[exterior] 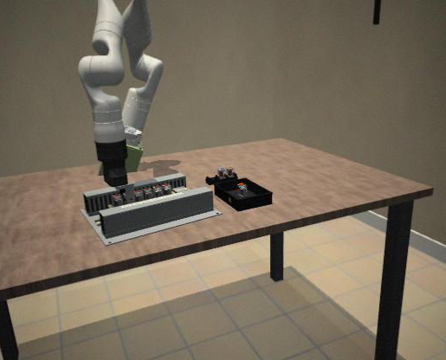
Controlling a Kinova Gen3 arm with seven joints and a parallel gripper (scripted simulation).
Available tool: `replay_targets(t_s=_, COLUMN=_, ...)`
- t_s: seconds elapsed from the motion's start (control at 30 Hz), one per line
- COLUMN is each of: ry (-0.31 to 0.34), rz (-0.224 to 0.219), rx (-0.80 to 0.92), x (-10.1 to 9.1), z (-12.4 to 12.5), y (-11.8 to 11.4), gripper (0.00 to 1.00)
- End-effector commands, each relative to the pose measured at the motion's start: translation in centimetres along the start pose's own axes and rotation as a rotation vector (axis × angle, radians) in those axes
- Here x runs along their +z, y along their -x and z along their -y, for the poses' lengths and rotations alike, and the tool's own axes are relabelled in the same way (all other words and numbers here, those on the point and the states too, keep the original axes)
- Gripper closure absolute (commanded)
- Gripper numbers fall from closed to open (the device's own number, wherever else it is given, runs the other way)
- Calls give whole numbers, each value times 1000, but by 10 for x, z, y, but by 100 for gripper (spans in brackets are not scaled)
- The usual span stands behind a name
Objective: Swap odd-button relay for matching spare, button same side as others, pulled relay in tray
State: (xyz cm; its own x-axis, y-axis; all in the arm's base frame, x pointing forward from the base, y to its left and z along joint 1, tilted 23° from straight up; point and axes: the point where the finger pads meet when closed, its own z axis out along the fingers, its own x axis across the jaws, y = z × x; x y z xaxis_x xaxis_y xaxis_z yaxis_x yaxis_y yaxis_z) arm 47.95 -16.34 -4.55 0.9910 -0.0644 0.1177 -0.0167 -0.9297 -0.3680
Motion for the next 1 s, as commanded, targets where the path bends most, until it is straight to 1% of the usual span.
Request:
replay_targets(t_s=0.0, ry=0, rz=-3, rx=1, x=-3, z=0, y=-1, gripper=0)
replay_targets(t_s=0.27, ry=-1, rz=-4, rx=1, x=-5, z=0, y=-1, gripper=0)
replay_targets(t_s=0.3, ry=2, rz=-4, rx=1, x=-3, z=-1, y=-1, gripper=0)
replay_targets(t_s=0.77, ry=-1, rz=-4, rx=1, x=-6, z=-1, y=-1, gripper=0)
replay_targets(t_s=0.97, ry=1, rz=-2, rx=2, x=-4, z=-1, y=0, gripper=0)
